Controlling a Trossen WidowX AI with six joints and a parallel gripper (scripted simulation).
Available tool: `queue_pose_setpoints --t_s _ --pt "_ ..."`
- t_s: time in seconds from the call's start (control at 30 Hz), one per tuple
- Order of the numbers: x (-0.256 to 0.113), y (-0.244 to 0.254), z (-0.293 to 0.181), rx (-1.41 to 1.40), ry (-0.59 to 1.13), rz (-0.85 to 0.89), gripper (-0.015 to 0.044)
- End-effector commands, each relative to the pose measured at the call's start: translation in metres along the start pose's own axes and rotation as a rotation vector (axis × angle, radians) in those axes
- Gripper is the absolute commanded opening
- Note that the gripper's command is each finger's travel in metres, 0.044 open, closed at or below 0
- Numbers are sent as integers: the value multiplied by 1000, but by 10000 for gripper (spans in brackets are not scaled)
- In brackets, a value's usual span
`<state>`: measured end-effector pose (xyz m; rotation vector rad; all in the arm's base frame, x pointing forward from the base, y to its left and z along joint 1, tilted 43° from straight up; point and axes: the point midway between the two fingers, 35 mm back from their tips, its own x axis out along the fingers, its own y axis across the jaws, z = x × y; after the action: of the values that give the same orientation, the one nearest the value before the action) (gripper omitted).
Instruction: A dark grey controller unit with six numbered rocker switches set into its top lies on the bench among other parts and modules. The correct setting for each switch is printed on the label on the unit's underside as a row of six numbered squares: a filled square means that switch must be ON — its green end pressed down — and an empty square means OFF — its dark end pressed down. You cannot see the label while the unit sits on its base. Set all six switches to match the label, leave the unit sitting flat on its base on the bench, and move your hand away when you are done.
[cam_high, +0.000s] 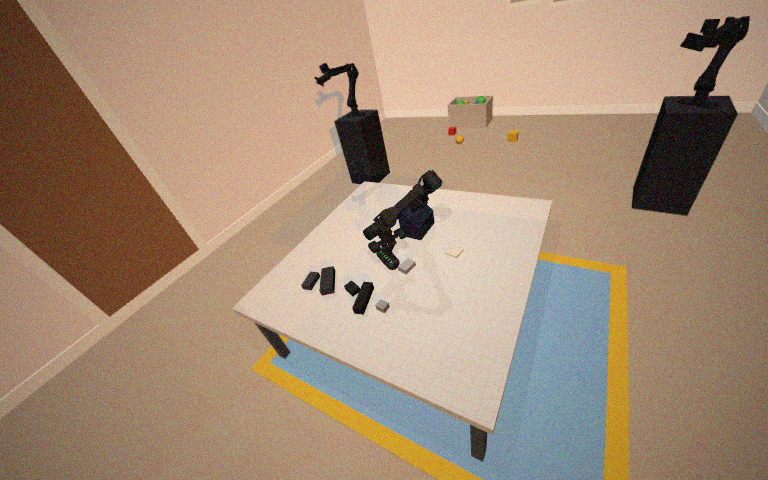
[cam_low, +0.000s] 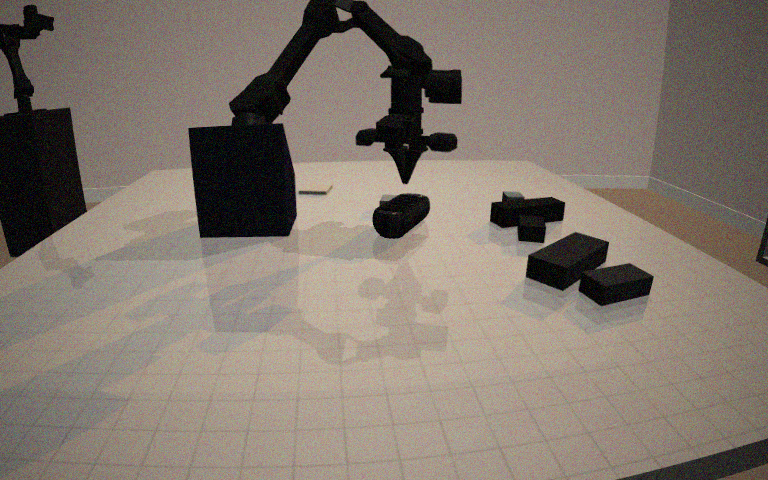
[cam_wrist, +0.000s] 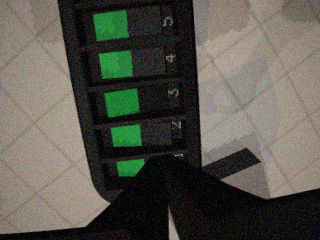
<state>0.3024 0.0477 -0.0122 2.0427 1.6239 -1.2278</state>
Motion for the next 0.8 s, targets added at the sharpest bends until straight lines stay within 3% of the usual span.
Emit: queue_pose_setpoints --t_s 0.0,0.77 --pt "6 -2 1 7 1 -6 0" --pt "39 -3 0 7 3 -7 0"
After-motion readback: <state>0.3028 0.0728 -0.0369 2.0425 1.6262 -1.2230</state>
